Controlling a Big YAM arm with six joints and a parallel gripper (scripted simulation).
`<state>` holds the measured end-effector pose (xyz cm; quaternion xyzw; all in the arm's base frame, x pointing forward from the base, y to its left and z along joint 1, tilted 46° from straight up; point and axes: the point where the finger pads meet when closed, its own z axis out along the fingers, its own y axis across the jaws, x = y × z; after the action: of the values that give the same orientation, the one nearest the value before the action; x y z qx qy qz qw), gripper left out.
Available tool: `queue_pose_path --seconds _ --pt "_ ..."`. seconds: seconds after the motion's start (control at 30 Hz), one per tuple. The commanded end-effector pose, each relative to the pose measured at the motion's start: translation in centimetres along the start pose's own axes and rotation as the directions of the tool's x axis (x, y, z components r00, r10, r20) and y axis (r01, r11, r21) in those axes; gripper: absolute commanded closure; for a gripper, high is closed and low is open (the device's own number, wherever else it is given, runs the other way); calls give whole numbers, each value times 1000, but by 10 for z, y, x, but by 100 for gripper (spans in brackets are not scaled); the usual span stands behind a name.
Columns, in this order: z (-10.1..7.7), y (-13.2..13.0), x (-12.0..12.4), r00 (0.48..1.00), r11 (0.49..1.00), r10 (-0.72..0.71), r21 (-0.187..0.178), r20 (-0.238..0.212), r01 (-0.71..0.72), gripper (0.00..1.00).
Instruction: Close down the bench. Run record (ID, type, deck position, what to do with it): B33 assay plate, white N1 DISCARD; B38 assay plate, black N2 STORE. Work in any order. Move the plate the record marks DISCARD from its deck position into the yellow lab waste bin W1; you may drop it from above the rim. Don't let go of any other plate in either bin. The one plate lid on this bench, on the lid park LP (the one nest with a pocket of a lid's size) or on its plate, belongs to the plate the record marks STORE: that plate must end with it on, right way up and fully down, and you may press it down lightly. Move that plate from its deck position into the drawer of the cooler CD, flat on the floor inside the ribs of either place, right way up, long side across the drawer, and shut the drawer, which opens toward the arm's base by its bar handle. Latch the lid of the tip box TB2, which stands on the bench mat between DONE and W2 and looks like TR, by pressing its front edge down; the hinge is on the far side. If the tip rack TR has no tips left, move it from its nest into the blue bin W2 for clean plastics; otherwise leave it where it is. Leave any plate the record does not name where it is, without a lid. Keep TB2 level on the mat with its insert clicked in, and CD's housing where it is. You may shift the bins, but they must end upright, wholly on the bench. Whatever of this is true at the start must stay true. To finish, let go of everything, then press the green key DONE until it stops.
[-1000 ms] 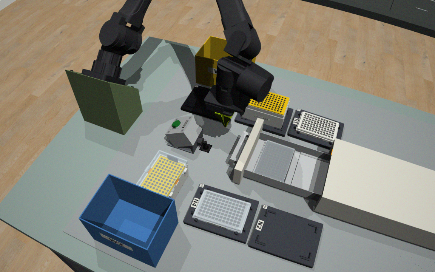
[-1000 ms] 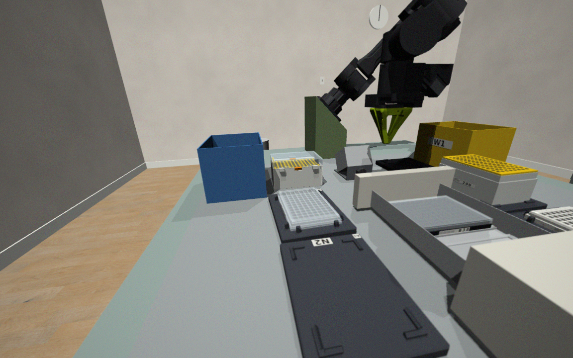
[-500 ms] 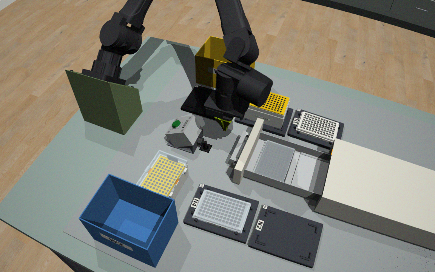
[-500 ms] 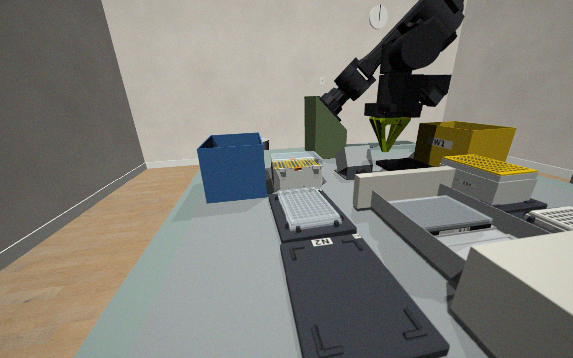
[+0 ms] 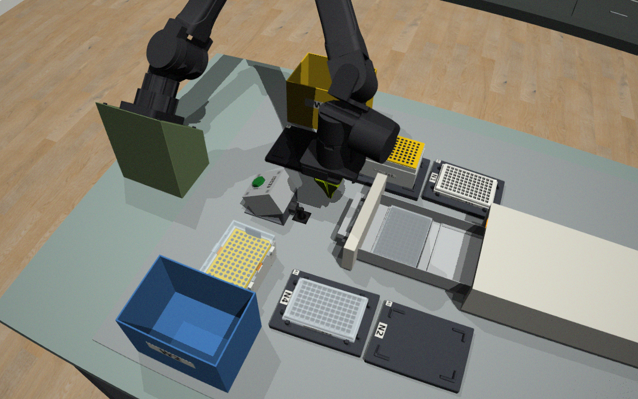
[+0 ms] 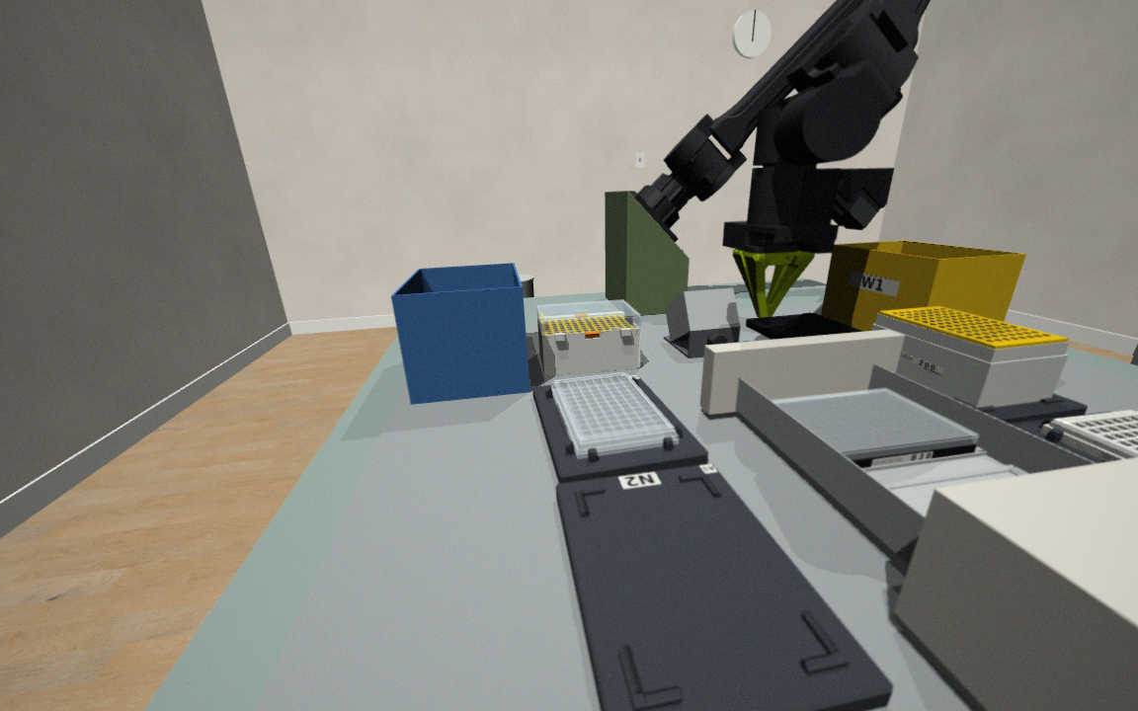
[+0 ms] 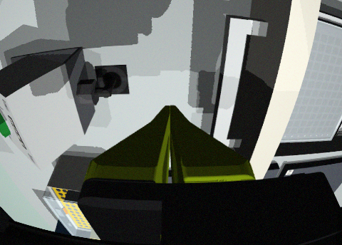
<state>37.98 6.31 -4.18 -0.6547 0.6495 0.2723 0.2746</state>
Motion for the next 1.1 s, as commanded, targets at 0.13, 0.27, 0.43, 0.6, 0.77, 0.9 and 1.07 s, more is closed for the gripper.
queue_pose_path --seconds 0.13,0.27,0.43,0.6,0.77,0.9,1.07 --pt "12 2 -1 1000 1000 12 0 5 -12 100" --pt "5 -1 5 1000 999 27 26 4 -27 100" --pt "22 3 0 1000 1000 16 -4 6 -16 100" --pt "25 1 0 1000 1000 15 7 5 -15 100" --pt "35 4 0 1000 1000 17 -4 6 -17 100" --pt "29 0 8 999 999 35 22 5 -35 100" --pt "45 4 0 1000 1000 17 -5 6 -17 100"
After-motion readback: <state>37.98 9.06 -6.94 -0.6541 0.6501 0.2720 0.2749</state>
